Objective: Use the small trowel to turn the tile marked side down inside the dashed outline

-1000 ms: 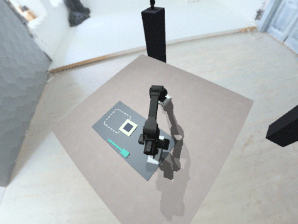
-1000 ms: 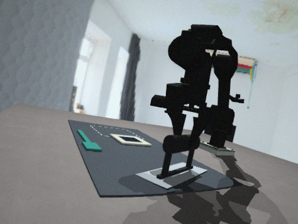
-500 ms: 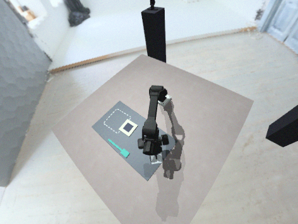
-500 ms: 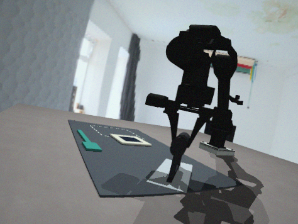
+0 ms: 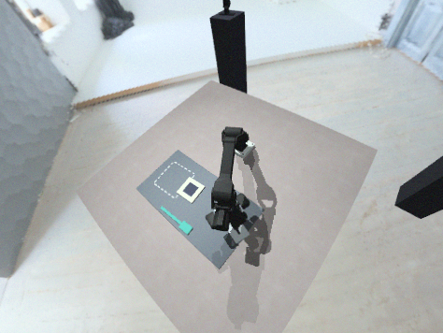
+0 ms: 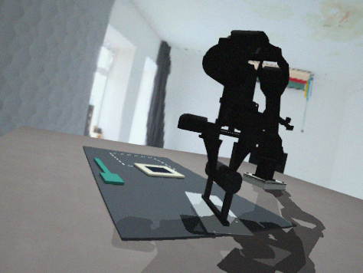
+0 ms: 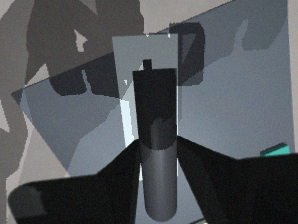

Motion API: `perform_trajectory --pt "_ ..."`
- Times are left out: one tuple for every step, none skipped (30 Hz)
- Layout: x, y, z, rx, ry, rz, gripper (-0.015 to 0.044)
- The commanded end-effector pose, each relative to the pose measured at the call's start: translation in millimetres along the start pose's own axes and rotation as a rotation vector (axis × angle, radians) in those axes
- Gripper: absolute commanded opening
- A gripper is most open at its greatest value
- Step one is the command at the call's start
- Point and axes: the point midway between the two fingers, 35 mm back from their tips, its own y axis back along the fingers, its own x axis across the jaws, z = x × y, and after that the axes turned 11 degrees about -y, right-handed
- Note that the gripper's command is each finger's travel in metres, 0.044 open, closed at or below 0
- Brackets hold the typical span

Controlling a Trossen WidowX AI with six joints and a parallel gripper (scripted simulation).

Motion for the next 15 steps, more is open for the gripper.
perform_trajectory --pt "0.7 -0.2 0.4 -0.001 0.127 0.002 0.013" --pt "0.7 -0.2 0.4 -0.001 0.156 0.002 0.013" --pt "0.7 -0.2 0.4 -0.001 0.185 0.002 0.013" --pt "0.7 -0.3 0.4 -0.001 0.214 0.002 0.013" --pt "0.7 -0.3 0.4 -0.001 0.242 0.002 0.013" --pt "0.7 -0.3 0.4 -0.001 0.271 0.002 0.013" --pt "0.7 -0.3 0.4 -0.001 0.3 0.002 0.013" --pt "0.7 -0.3 0.4 -0.001 0.323 0.002 0.013" --pt "0.7 -0.3 0.4 -0.001 0.336 0.002 0.013" --pt "0.7 -0.3 0.4 -0.001 0.341 0.002 0.013" --pt "0.7 -0.3 0.4 -0.001 0.341 0.002 0.013" --pt "0.7 -0.3 0.4 -0.001 0.341 0.002 0.013" --pt "0.7 -0.3 0.4 -0.001 0.341 0.002 0.013" --pt "0.7 -0.3 0.4 -0.001 0.341 0.002 0.013" --pt "0.7 -0.3 0.4 -0.001 0.341 0.002 0.0156"
